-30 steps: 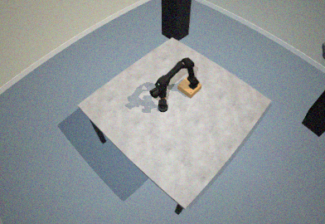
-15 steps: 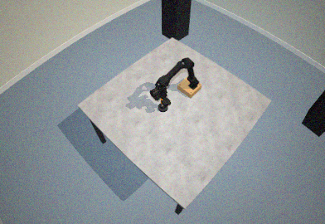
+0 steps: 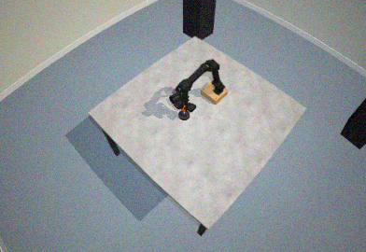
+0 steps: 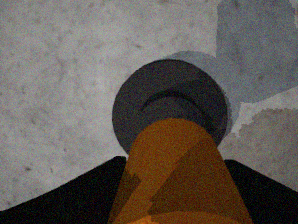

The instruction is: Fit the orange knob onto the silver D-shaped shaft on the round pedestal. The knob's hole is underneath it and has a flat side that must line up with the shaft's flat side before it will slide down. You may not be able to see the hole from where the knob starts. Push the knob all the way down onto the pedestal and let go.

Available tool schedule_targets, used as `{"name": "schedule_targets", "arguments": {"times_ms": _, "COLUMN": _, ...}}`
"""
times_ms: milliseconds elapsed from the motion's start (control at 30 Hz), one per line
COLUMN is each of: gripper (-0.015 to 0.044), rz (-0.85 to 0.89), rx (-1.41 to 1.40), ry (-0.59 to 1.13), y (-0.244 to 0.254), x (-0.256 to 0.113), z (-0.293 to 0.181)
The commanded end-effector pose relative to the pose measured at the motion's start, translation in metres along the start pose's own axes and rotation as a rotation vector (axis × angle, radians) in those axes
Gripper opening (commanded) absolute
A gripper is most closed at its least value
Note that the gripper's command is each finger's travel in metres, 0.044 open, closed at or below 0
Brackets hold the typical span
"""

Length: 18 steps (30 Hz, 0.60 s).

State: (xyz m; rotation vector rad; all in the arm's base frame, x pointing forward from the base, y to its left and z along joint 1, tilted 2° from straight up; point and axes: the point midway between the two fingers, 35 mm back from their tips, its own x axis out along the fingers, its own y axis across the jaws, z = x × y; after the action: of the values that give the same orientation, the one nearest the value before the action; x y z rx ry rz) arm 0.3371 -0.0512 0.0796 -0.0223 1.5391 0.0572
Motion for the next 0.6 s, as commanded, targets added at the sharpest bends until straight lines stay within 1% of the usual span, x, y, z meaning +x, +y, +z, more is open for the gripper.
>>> {"name": "schedule_targets", "arguments": {"times_ms": 0, "gripper": 0.0, "rz": 0.002, "rx": -0.105, "ry": -0.004, "y": 0.001, "x": -0.0012, "z": 0.0013}}
{"name": "schedule_targets", "arguments": {"times_ms": 567, "gripper": 0.0, "rz": 0.002, "rx": -0.59, "ry": -0.004, "y": 0.0011, "x": -0.0012, "z": -0.0029}}
